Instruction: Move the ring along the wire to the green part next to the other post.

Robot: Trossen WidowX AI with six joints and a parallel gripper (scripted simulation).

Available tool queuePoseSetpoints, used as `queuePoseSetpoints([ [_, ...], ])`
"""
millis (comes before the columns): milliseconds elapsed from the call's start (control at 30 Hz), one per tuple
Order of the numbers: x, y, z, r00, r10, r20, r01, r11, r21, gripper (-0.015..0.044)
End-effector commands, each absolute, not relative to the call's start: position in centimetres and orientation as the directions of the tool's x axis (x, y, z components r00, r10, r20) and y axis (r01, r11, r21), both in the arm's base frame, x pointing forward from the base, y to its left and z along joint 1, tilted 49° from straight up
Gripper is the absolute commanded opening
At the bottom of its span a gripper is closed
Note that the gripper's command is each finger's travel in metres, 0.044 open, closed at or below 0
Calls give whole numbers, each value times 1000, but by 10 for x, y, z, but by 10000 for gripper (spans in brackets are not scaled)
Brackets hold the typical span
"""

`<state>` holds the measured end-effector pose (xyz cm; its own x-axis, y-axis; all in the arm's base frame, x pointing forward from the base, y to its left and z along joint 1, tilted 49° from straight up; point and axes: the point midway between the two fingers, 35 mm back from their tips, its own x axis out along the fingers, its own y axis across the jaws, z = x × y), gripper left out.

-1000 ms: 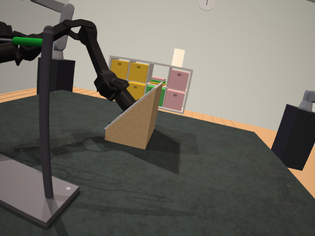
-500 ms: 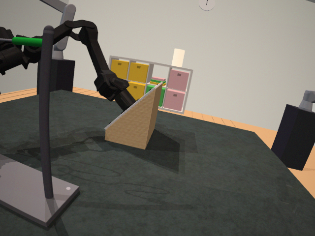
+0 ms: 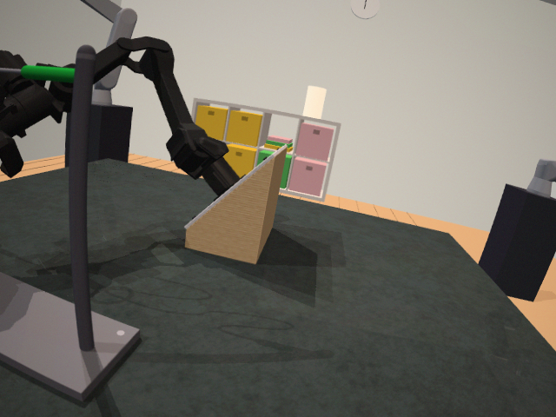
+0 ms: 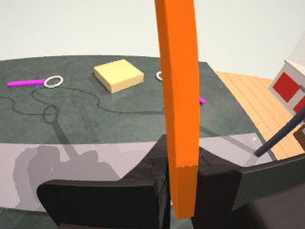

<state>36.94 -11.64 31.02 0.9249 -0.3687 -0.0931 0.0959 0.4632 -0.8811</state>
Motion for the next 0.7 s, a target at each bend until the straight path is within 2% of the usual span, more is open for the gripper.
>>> queuePoseSetpoints([
  [0, 369, -109, 299, 925, -358, -126, 86, 521, -849, -150],
  [667, 368, -88, 273, 925, -334, -179, 69, 612, -788, -150],
])
